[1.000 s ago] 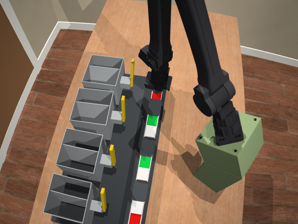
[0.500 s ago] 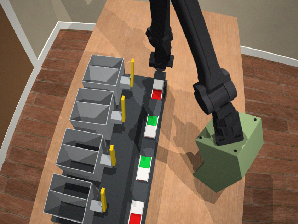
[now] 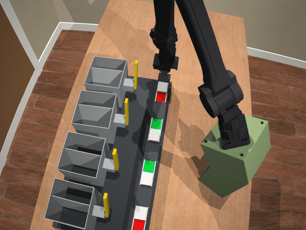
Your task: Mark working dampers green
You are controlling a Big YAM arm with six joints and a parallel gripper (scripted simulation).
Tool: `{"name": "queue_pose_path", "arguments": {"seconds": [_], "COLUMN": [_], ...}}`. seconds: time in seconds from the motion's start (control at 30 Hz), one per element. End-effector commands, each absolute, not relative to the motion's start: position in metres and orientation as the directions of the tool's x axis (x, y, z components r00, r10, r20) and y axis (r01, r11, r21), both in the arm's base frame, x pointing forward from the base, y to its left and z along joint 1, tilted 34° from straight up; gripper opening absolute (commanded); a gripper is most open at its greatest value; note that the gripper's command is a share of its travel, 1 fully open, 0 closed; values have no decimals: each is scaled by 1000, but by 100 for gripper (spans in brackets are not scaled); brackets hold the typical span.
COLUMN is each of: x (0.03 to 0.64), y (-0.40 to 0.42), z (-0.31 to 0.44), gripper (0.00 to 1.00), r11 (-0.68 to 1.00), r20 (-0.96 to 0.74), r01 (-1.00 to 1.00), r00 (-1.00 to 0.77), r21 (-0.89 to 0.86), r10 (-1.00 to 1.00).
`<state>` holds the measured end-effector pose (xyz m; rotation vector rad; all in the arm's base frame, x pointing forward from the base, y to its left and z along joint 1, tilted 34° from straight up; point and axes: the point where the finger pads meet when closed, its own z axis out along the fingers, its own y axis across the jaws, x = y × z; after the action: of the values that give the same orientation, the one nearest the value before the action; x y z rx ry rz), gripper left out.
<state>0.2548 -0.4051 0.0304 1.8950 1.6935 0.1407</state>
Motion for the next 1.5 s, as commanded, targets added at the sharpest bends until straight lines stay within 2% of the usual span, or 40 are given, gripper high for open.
{"name": "queue_pose_path", "arguments": {"seconds": [0.0, 1.47], "x": [251, 258], "y": [-402, -412], "z": [19, 23], "gripper": [0, 0], "r11": [-36, -36], "r20": [-270, -282], "r01": [882, 878], "r00": [182, 192], "r21": [470, 478], "r10": [945, 940]}}
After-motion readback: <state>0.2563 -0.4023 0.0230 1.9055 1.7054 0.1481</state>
